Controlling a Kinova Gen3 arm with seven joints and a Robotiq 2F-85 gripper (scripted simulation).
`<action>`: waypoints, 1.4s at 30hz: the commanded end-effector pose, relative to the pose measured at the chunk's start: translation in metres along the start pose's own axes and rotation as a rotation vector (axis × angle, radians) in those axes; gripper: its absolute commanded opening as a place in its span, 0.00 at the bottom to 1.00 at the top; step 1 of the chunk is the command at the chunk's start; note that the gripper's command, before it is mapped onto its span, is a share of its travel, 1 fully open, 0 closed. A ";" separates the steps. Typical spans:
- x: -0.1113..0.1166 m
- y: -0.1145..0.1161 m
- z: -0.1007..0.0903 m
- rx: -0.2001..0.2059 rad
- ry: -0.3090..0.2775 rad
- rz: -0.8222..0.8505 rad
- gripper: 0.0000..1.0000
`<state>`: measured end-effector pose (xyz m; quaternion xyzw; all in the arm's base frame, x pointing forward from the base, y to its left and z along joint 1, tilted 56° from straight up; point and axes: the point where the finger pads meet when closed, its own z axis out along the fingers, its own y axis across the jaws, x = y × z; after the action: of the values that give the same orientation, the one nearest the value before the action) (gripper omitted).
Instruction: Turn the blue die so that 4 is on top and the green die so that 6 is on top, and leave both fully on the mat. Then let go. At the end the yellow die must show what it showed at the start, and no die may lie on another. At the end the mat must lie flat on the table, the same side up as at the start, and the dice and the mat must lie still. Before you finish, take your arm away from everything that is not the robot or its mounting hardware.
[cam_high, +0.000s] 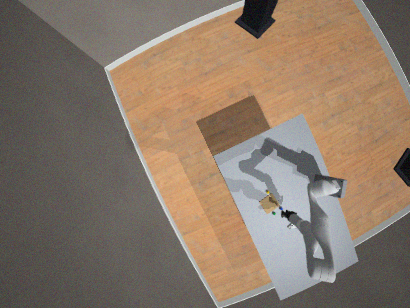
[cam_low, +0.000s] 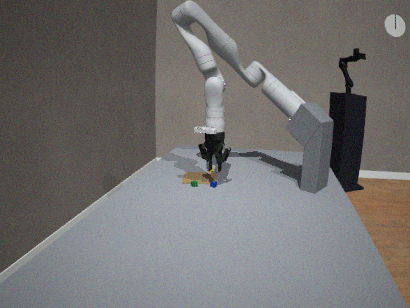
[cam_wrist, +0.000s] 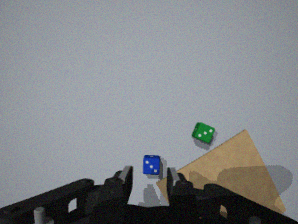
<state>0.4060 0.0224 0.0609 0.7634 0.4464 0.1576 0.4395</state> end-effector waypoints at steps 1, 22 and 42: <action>-0.003 0.001 0.006 0.002 -0.009 0.005 0.35; -0.002 0.001 0.031 0.002 -0.009 0.005 0.35; -0.002 0.001 0.035 0.002 -0.009 0.005 0.35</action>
<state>0.4273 0.0014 0.0424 0.7656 0.4424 0.1545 0.4407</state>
